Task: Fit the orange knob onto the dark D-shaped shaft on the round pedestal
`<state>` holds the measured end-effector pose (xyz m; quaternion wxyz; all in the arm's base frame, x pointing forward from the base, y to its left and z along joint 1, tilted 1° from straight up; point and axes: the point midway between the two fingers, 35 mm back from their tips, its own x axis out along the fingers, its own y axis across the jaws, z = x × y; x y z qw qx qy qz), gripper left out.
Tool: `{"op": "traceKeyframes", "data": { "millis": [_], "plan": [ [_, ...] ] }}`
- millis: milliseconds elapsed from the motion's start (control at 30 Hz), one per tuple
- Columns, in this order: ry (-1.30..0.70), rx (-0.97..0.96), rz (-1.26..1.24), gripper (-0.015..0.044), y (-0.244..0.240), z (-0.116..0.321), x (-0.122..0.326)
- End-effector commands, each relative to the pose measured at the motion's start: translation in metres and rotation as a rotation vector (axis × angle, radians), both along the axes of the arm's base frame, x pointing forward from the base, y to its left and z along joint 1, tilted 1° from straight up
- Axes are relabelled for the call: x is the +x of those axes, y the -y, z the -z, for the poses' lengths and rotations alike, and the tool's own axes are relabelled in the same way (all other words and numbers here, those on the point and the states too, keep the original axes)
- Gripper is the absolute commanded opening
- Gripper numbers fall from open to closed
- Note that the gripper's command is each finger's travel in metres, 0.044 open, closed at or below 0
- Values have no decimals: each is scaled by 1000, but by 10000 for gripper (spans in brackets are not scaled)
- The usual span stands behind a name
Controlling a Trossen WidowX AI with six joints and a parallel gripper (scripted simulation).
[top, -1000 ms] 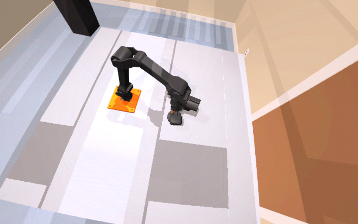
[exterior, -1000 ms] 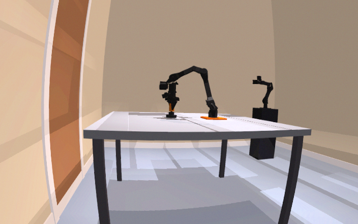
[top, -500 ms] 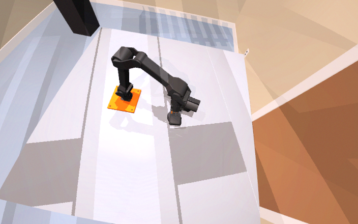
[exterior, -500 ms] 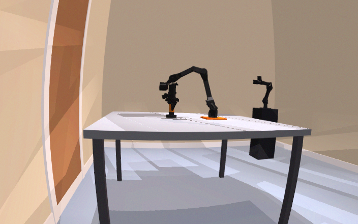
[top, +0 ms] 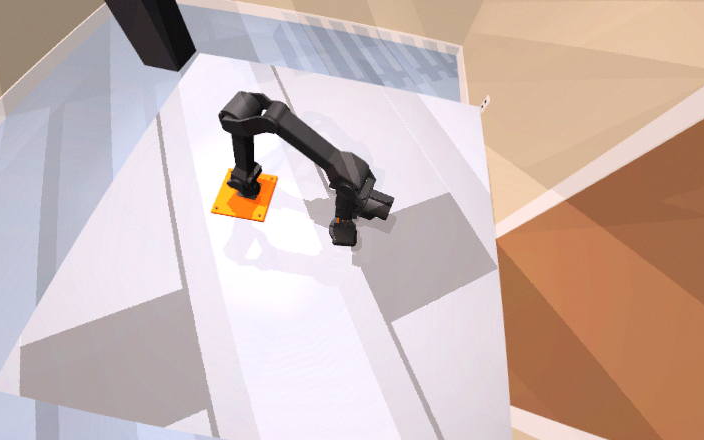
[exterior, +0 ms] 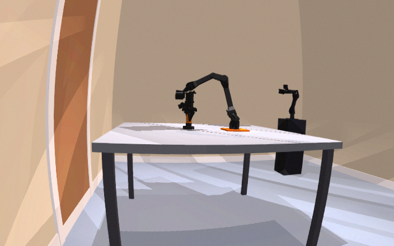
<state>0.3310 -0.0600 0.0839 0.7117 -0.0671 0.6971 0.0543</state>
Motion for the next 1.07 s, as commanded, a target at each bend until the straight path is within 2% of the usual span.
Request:
{"op": "traceKeyframes", "data": {
  "millis": [0,200,500,767,1033],
  "plan": [
    [1,0,4,289,0,0,0],
    [1,0,4,440,0,0,0],
    [1,0,4,440,0,-3,0],
    [0,0,0,440,-2,-92,-1],
    [0,0,0,440,-1,-94,1]
  ]
}}
